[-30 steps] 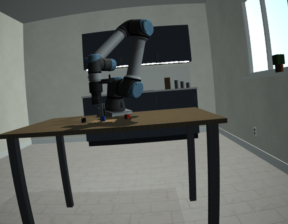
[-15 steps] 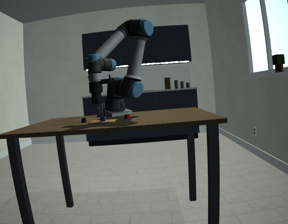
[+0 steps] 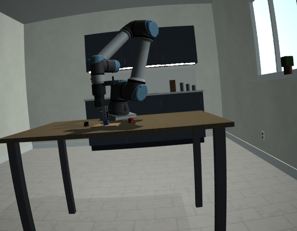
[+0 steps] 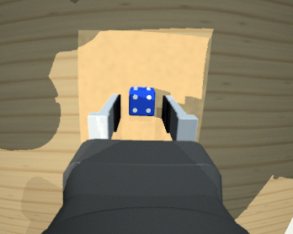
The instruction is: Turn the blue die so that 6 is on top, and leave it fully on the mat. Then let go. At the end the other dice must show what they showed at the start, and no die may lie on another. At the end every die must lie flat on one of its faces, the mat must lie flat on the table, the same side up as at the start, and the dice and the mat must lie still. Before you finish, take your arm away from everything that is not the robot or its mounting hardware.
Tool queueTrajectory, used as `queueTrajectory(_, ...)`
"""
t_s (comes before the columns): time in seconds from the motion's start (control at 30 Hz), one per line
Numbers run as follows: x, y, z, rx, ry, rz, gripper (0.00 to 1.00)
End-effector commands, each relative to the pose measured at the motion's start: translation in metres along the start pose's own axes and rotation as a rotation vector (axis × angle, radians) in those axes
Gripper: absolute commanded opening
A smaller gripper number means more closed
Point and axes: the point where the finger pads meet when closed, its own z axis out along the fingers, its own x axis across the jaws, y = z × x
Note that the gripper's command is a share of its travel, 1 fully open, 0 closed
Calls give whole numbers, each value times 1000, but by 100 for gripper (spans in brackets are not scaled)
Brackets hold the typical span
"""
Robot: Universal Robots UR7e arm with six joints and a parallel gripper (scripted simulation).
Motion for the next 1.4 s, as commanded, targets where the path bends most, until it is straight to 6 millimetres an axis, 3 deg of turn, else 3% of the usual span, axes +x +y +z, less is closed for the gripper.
queueTrajectory(0.0, 0, 0, -9, -1, 1, 0, 79)
queueTrajectory(0.4, 0, 0, -42, -1, 1, 0, 79)
queueTrajectory(0.77, 0, 0, -42, -22, -3, -1, 79)
queueTrajectory(1.37, 0, -3, -42, -255, 0, 0, 79)
